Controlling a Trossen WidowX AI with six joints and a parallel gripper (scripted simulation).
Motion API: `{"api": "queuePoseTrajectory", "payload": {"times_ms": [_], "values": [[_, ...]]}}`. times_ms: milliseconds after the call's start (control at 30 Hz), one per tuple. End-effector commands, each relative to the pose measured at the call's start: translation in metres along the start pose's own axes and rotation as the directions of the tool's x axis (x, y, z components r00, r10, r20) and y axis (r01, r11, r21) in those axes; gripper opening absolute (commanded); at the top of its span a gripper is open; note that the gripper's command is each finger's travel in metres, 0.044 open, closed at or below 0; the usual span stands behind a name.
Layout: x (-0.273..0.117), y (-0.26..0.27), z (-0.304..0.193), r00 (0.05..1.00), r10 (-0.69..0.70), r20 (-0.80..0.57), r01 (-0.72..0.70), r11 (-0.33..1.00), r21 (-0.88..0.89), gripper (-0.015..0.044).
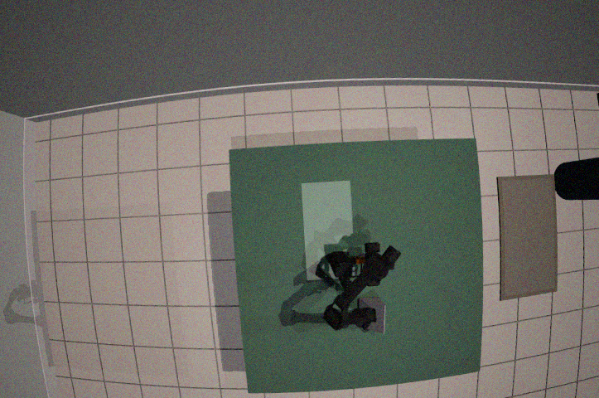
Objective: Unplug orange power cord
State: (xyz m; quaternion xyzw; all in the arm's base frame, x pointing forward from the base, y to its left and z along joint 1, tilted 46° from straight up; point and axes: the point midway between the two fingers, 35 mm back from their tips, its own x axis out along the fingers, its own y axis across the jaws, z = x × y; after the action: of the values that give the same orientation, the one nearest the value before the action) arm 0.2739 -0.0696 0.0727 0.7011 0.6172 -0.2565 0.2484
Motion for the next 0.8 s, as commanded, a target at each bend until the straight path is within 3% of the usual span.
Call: {"api": "queuePoseTrajectory", "payload": {"times_ms": [0, 33, 200, 767], "values": [[-0.010, -0.005, 0.031, 0.998, 0.006, 0.058, -0.007, 1.000, 0.022, 0.0000], [-0.001, -0.001, 0.010, 0.999, -0.008, 0.037, 0.009, 1.000, -0.008, 0.0026], [-0.001, -0.001, 0.010, 0.999, -0.008, 0.037, 0.009, 1.000, -0.008, 0.0157], [-0.013, -0.001, 0.010, 0.999, 0.006, 0.054, -0.007, 1.000, 0.023, 0.0160]]}}
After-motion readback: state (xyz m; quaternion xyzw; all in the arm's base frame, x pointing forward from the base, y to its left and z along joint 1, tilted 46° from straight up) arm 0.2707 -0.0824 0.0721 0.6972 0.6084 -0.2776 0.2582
